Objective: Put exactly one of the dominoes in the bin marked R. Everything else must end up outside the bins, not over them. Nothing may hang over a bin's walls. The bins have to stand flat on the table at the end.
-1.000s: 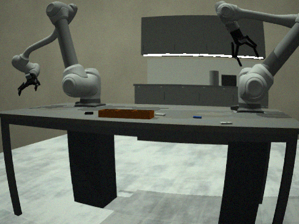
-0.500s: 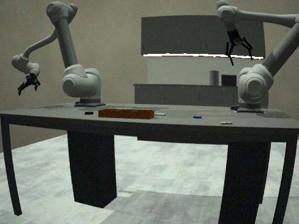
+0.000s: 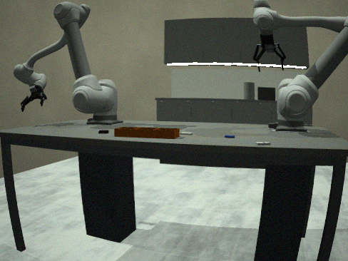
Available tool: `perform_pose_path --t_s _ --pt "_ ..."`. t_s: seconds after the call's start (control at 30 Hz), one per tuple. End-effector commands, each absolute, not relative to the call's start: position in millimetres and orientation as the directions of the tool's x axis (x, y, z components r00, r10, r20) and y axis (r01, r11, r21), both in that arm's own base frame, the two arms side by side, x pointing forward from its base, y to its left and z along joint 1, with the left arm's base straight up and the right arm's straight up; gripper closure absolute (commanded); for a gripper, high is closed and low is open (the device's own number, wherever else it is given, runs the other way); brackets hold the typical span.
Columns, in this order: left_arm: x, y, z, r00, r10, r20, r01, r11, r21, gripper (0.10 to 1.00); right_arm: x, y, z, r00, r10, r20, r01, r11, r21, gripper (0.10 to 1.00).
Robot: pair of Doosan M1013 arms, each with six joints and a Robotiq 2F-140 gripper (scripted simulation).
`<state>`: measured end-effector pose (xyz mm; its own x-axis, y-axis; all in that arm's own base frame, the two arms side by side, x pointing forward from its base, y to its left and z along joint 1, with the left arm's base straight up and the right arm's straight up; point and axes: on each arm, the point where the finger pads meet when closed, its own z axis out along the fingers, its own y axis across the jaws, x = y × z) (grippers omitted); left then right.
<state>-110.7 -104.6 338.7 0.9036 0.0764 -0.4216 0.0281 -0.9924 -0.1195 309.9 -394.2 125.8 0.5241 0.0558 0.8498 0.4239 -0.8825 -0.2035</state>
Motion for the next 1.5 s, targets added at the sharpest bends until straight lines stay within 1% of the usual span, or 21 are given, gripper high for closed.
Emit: perform_pose_path --t_s 0.0,0.47,0.6,1.03,1.1,1.47 --pt "-115.6 -110.6 340.7 0.897 0.067 -0.436 0.025 -0.995 -0.101 0.098 310.0 -394.6 126.4 0.524 0.057 0.85 0.424 -0.883 -0.202 0.098" --pt "-166.9 -180.7 383.8 0.803 -0.055 -0.593 0.037 -0.989 0.142 0.098 310.0 -394.6 126.4 0.524 0.057 0.85 0.424 -0.883 -0.202 0.098" --pt "-173.4 -191.0 392.3 0.788 -0.074 -0.612 0.046 -0.983 0.178 0.098 310.0 -394.6 126.4 0.524 0.057 0.85 0.424 -0.883 -0.202 0.098" --pt "-205.8 -258.1 460.9 0.686 -0.194 -0.701 0.148 -0.906 0.396 0.098 310.0 -394.6 126.4 0.524 0.057 0.85 0.424 -0.883 -0.202 0.098" --pt "-205.8 -258.1 460.9 0.686 -0.194 -0.701 0.148 -0.906 0.396 0.098 310.0 -394.6 126.4 0.524 0.057 0.85 0.424 -0.883 -0.202 0.098" --pt "-214.3 -311.4 532.9 0.611 -0.283 -0.74 0.288 -0.791 0.54 0.098 310.0 -394.6 126.4 0.524 0.057 0.85 0.424 -0.883 -0.202 0.098"
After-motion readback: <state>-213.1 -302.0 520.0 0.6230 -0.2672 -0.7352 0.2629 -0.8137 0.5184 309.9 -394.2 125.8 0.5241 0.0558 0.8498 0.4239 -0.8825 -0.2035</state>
